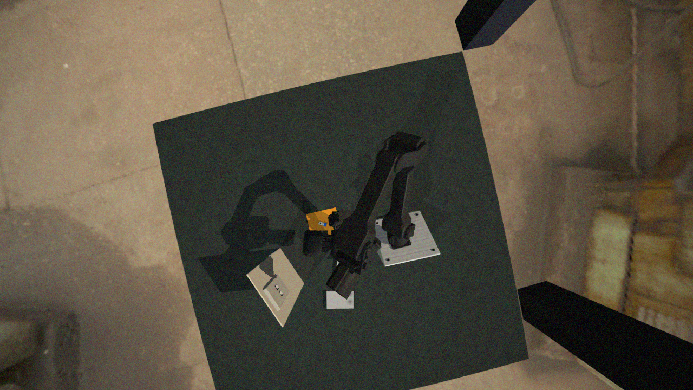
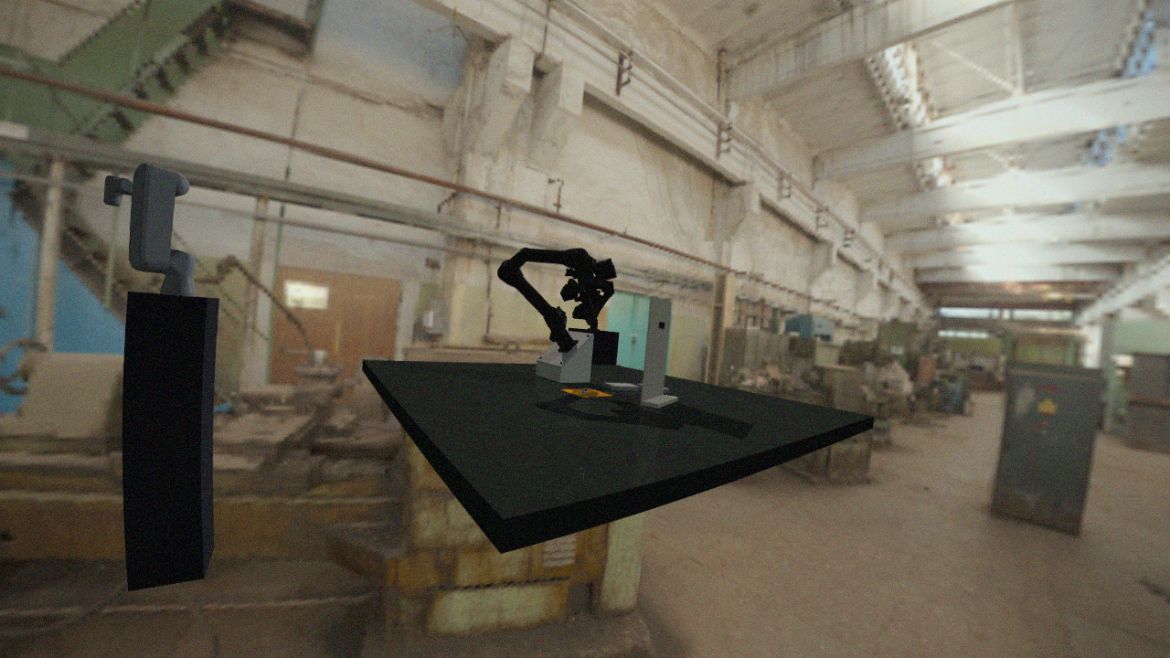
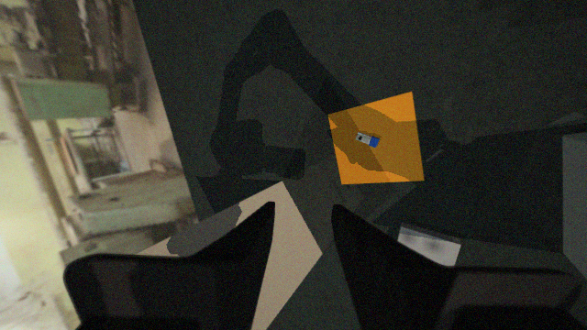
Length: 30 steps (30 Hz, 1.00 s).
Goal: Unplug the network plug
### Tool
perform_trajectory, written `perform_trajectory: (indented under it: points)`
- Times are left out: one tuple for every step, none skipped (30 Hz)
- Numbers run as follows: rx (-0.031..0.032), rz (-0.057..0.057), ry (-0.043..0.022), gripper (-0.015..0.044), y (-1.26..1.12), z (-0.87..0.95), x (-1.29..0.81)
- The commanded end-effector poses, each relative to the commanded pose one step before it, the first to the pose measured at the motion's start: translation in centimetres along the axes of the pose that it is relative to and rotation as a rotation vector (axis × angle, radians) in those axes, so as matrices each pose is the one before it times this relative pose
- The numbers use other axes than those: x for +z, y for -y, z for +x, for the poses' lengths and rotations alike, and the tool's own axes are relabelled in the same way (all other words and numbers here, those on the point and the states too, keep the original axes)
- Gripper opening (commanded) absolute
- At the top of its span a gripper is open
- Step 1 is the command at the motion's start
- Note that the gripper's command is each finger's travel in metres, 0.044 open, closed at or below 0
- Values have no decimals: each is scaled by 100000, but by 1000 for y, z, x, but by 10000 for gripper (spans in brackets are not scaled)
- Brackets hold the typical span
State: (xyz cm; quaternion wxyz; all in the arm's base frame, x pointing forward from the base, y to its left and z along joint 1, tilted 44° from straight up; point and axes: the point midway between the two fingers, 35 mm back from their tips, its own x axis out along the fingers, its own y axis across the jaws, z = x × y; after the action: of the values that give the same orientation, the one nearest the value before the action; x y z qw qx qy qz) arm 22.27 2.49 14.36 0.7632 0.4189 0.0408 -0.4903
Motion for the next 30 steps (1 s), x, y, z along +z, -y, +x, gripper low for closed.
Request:
perform_trajectory:
  points:
    - [479, -16, 552, 209, -349, -333, -28]
    - [0, 0, 0, 235, 0, 0, 0]
    - [0, 0, 0, 261, 0, 0, 0]
    - [0, 0, 0, 287, 0, 0, 0]
    - [0, 0, 0, 314, 0, 0, 0]
    - [0, 0, 0, 340, 0, 0, 0]
    - [0, 0, 0, 366, 0, 0, 0]
    - [0, 0, 0, 392, 0, 0, 0]
    - [0, 0, 0, 419, 0, 0, 0]
    - [0, 0, 0, 440, 0, 0, 0]
    - [0, 0, 0, 440, 0, 0, 0]
    - [0, 0, 0, 440, 0, 0, 0]
    - [0, 0, 0, 440, 0, 0, 0]
    - [0, 0, 0, 440, 0, 0, 0]
    - [0, 0, 0, 440, 0, 0, 0]
    - [0, 0, 0, 440, 0, 0, 0]
    - [0, 0, 0, 440, 0, 0, 0]
    - [0, 0, 0, 440, 0, 0, 0]
    - [0, 0, 0, 440, 0, 0, 0]
    - [0, 0, 0, 440, 0, 0, 0]
    - [0, 0, 0, 440, 0, 0, 0]
    - [0, 0, 0, 440, 0, 0, 0]
    - [0, 0, 0, 440, 0, 0, 0]
    - [0, 0, 0, 440, 0, 0, 0]
    - [0, 0, 0, 440, 0, 0, 0]
    - [0, 0, 0, 440, 0, 0, 0]
    - [0, 0, 0, 440, 0, 0, 0]
    - [0, 0, 0, 440, 0, 0, 0]
    - [0, 0, 0, 440, 0, 0, 0]
    - [0, 0, 0, 440, 0, 0, 0]
